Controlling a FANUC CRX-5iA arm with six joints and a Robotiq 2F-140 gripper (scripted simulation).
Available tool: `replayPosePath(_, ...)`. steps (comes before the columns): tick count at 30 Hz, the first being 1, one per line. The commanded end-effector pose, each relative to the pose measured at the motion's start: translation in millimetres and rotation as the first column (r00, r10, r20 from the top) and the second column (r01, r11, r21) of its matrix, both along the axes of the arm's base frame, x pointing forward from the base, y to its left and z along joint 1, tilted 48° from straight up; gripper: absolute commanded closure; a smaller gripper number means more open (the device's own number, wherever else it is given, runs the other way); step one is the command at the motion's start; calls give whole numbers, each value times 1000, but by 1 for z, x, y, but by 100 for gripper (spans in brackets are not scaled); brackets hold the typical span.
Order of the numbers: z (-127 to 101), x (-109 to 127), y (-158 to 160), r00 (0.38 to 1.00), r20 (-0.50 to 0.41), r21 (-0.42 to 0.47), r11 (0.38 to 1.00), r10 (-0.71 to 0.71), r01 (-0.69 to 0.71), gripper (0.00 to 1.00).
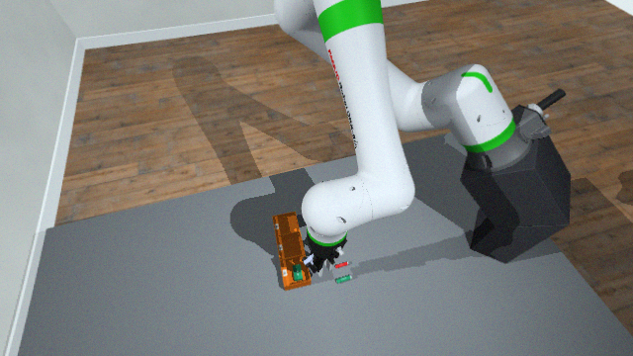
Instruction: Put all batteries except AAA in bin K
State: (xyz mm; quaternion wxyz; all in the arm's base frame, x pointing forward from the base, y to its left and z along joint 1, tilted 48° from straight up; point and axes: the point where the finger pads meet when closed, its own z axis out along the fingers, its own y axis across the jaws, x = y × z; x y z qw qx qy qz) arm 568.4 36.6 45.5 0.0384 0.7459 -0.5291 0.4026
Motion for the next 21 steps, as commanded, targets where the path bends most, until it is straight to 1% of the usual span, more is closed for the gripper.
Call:
replayPosePath(1, -18, -21, 7, 992, -78, -83, 990, 104, -110, 83)
replayPosePath(6, -45, -51, 14, 969, -159, -152, 965, 190, -214, 83)
replayPosePath(15, -45, -51, 14, 892, -314, -254, 877, 324, -408, 83)
replayPosePath(17, -45, -51, 14, 892, -314, -254, 877, 324, -408, 83)
replayPosePath(18, -45, -51, 14, 861, -362, -279, 840, 357, -466, 83)
replayPosePath(21, -45, -51, 14, 830, -404, -298, 803, 383, -516, 83)
